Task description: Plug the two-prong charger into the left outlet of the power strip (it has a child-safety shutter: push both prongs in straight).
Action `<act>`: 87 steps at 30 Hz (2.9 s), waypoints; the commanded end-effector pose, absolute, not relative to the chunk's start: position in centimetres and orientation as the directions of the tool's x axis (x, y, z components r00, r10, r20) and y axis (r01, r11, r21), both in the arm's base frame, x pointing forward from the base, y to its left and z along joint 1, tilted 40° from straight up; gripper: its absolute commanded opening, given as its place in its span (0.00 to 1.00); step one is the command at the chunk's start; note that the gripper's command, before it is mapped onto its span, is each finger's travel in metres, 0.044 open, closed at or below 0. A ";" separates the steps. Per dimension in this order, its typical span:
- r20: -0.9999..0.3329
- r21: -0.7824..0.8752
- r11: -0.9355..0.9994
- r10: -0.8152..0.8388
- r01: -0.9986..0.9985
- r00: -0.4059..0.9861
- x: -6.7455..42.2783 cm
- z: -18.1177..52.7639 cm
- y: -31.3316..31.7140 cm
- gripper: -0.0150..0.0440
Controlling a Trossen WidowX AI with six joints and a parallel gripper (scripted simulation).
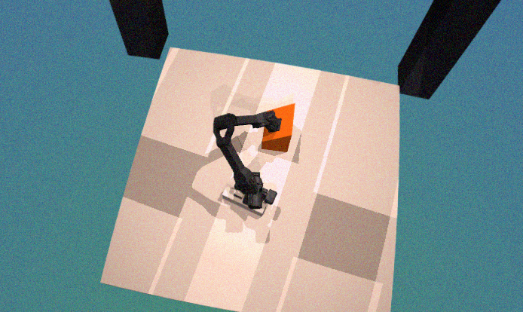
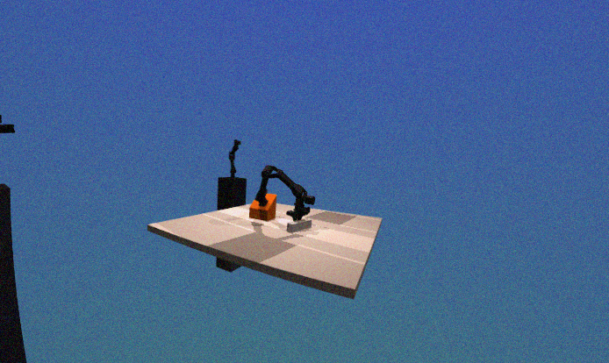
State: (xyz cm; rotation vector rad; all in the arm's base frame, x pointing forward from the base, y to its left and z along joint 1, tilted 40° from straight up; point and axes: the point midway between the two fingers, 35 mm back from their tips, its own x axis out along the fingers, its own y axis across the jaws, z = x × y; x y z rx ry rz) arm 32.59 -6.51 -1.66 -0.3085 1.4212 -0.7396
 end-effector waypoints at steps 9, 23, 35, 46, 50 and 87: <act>-0.778 -0.604 0.743 -0.628 0.288 -0.008 33.6 -1.4 -6.7 0.25; -0.778 -0.604 0.743 -0.629 0.288 -0.008 34.2 -1.3 -6.8 0.25; -0.778 -0.604 0.743 -0.629 0.288 -0.008 34.6 -1.2 -7.0 0.25; -0.778 -0.604 0.743 -0.629 0.288 -0.008 34.7 -1.1 -7.0 0.25; -0.778 -0.604 0.743 -0.629 0.288 -0.008 34.7 -1.1 -7.0 0.25; -0.778 -0.604 0.743 -0.628 0.288 -0.008 34.3 -1.0 -6.7 0.25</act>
